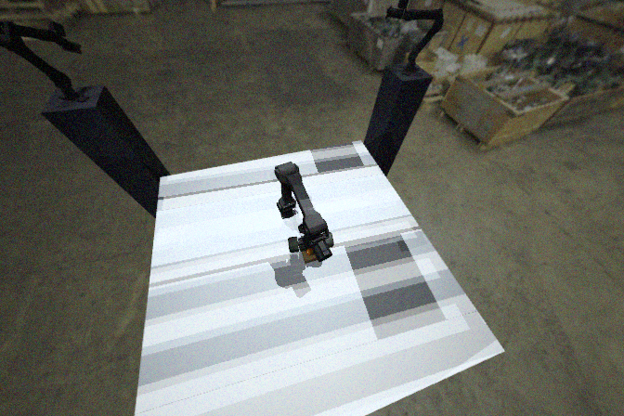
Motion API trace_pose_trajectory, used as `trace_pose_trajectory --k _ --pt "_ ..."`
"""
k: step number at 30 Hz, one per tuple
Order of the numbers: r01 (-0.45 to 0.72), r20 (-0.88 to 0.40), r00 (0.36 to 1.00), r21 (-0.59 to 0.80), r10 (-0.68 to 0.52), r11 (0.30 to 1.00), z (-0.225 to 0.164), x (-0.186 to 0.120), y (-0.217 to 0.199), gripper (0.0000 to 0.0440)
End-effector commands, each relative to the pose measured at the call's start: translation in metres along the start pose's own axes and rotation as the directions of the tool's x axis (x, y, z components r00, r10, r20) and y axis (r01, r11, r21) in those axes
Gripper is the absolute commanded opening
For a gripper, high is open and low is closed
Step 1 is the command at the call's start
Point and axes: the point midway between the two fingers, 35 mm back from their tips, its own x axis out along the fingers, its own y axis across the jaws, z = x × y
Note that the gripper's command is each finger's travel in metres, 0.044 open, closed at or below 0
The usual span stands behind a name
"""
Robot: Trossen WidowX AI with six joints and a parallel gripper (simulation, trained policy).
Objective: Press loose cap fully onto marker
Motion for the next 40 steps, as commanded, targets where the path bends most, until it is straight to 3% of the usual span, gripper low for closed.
trace_pose_trajectory --k 1,4,11,15,24,40 --pt "0.001 0.031 1.0 -0.024 0.0 1.0 0.004 0.015 0.0 0.0057" --pt "-0.009 0.041 0.999 -0.034 0.011 0.999 0.006 0.021 0.001 0.0136" --pt "-0.008 0.06 0.998 -0.045 0.01 0.999 0.011 0.025 0.002 0.0171" --pt "0.005 0.076 0.997 -0.059 0.0 0.998 0.02 0.022 0.002 0.0223" --pt "0.026 0.058 0.998 -0.086 -0.021 0.996 0.028 0.02 0.002 0.044" --pt "0.07 -0.08 0.993 -0.138 -0.082 0.988 0.023 -0.023 -0.002 0.044"
